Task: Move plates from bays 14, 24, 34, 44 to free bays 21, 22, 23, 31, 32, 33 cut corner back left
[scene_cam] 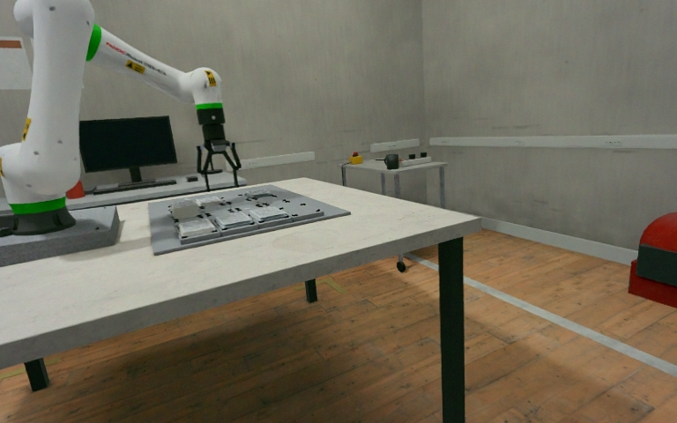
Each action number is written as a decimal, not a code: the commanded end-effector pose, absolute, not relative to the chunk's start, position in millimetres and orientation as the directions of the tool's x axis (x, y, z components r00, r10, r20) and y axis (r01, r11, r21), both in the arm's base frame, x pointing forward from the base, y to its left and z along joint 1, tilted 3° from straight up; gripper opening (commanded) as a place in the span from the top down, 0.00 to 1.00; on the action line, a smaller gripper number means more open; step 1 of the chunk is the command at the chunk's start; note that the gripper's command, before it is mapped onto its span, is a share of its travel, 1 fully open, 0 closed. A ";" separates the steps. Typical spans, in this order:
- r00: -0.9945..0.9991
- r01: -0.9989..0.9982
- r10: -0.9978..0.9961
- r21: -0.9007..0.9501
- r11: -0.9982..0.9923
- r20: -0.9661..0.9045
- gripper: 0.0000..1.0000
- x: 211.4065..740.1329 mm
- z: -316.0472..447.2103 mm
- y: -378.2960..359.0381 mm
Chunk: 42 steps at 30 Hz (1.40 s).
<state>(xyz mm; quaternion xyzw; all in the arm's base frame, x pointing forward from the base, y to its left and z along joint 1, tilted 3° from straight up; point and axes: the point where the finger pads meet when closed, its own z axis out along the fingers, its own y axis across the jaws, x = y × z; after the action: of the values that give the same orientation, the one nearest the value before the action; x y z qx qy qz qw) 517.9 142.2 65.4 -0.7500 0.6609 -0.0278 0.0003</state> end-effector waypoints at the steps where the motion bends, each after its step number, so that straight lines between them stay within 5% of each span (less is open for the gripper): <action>1: 0.125 -0.991 -0.991 -0.039 -0.127 0.041 0.30 522.3 66.6 131.8; 42: 0.125 -0.991 -0.991 -0.039 -0.127 0.041 0.30 571.6 73.8 -7.7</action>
<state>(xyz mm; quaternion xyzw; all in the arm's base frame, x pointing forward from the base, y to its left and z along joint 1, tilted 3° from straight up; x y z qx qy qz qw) 568.5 -0.9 72.6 -0.7500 0.6609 -0.0278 0.0003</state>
